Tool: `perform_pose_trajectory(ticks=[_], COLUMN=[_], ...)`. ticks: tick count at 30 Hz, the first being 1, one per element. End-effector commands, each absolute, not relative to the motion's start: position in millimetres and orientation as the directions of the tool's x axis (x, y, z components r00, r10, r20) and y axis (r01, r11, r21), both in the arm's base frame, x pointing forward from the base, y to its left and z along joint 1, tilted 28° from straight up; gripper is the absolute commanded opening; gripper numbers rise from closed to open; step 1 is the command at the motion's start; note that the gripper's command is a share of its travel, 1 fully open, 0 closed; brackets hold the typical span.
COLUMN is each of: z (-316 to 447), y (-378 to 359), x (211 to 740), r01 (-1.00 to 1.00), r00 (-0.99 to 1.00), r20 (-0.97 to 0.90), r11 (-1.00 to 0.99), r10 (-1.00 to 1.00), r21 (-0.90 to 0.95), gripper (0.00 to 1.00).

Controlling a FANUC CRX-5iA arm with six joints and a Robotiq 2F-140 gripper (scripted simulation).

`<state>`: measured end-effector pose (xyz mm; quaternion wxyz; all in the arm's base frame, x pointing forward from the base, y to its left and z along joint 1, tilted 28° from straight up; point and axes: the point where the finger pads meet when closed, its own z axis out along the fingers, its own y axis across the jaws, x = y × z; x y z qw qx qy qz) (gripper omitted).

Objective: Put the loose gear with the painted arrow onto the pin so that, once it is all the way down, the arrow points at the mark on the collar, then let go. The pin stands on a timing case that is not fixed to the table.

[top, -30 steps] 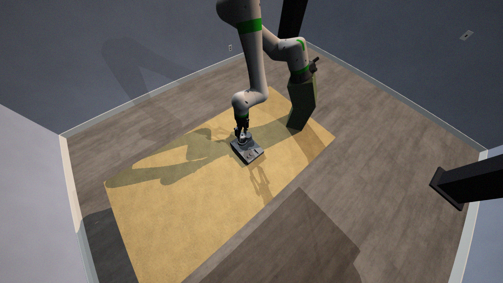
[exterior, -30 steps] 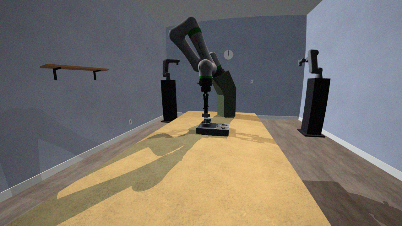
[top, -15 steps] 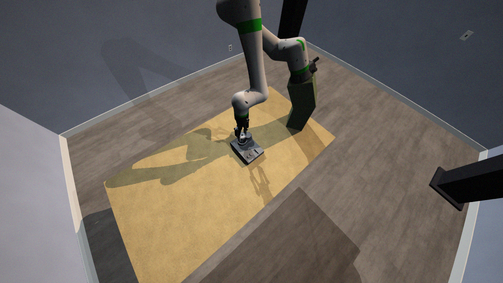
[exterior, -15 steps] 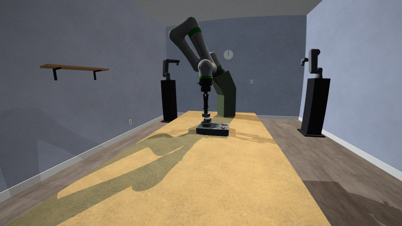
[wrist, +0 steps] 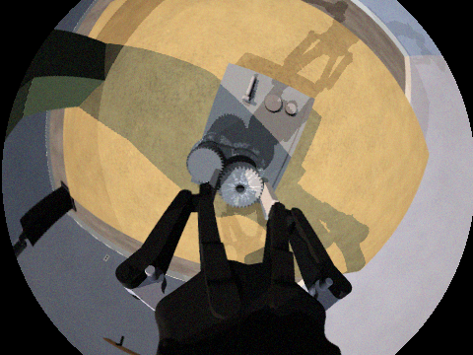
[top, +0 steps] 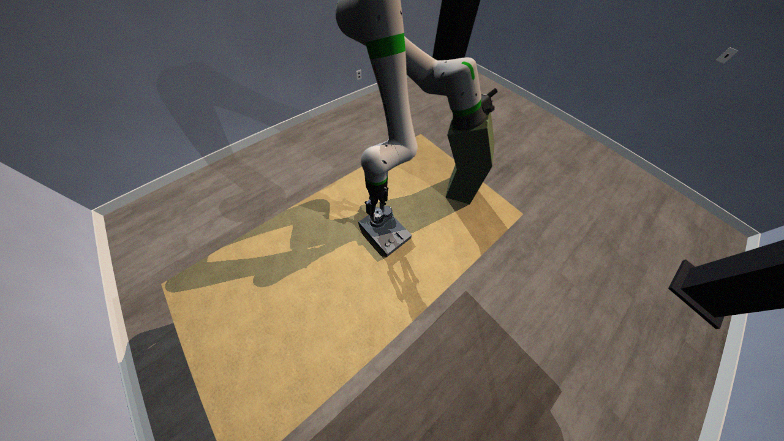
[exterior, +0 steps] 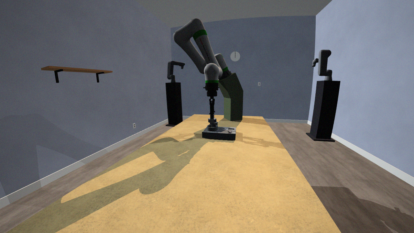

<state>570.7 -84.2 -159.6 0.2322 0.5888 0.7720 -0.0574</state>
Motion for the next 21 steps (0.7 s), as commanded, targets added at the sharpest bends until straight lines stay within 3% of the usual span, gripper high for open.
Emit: perform_pose_trajectory(ticks=[1,21], z=[-162.5,-167.3], y=[-85.3,-87.2], x=[571.9,573.5], r01=[0.936,0.936], r00=[-0.199,-0.199], r20=[-0.426,-0.426], r11=[0.3,0.3], r10=[0.883,0.883], r21=[0.185,0.185], gripper=[0.0,0.0])
